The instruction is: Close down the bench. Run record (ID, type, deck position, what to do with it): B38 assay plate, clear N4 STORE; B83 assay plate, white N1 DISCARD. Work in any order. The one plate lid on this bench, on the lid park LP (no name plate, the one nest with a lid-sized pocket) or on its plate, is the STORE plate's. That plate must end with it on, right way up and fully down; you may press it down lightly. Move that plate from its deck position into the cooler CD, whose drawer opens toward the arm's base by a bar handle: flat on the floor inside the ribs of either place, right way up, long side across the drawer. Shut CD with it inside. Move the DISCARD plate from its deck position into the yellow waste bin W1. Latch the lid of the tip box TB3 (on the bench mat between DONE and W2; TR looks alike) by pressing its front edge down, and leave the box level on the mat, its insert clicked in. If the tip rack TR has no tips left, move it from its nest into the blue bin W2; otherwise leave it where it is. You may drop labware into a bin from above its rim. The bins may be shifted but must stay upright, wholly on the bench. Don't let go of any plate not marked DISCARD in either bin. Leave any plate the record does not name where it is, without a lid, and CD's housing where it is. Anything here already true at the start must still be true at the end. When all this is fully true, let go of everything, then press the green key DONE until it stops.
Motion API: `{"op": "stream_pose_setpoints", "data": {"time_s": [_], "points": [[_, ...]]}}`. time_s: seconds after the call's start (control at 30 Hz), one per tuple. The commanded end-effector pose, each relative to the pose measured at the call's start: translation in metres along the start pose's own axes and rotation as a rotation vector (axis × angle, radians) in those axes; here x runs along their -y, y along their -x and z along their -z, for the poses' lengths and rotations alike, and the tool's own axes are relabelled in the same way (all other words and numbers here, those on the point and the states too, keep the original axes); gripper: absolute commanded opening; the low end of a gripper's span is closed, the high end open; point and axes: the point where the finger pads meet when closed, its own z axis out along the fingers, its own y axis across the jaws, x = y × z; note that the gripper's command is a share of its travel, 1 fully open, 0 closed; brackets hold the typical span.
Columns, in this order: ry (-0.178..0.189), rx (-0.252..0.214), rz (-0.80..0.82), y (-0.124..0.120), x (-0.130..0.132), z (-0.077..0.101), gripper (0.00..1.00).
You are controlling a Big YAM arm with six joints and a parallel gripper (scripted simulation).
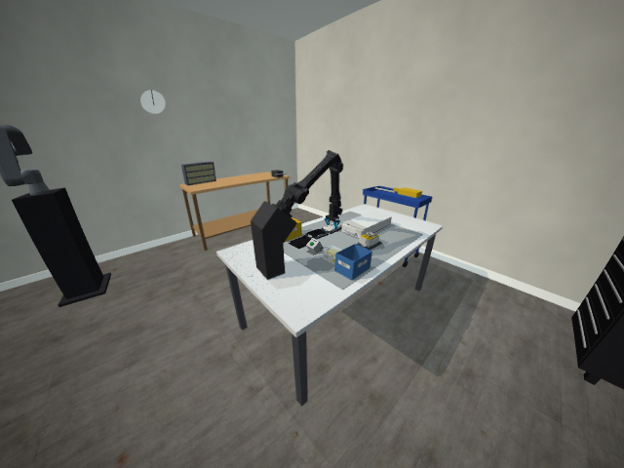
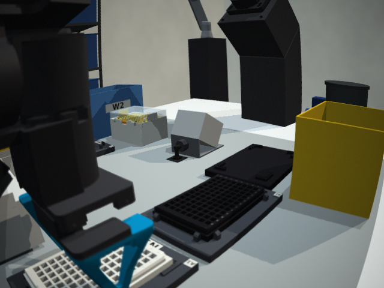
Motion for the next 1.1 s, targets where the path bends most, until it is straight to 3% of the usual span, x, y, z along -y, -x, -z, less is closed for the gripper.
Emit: {"op": "stream_pose_setpoints", "data": {"time_s": [0.0,0.33,0.77,0.8,0.83,0.9,1.07], "points": [[0.005,-0.003,0.011,0.000,-0.006,0.001,0.00],[0.014,0.024,0.003,0.011,-0.006,0.025,0.00],[0.015,0.031,-0.004,0.014,-0.006,0.029,0.00],[0.010,0.015,0.000,0.008,-0.007,0.019,0.00],[0.010,0.032,-0.005,0.016,-0.003,0.019,0.00],[0.016,0.027,-0.003,0.011,-0.009,0.033,0.00],[0.013,0.031,-0.010,0.013,-0.005,0.039,0.00]]}}
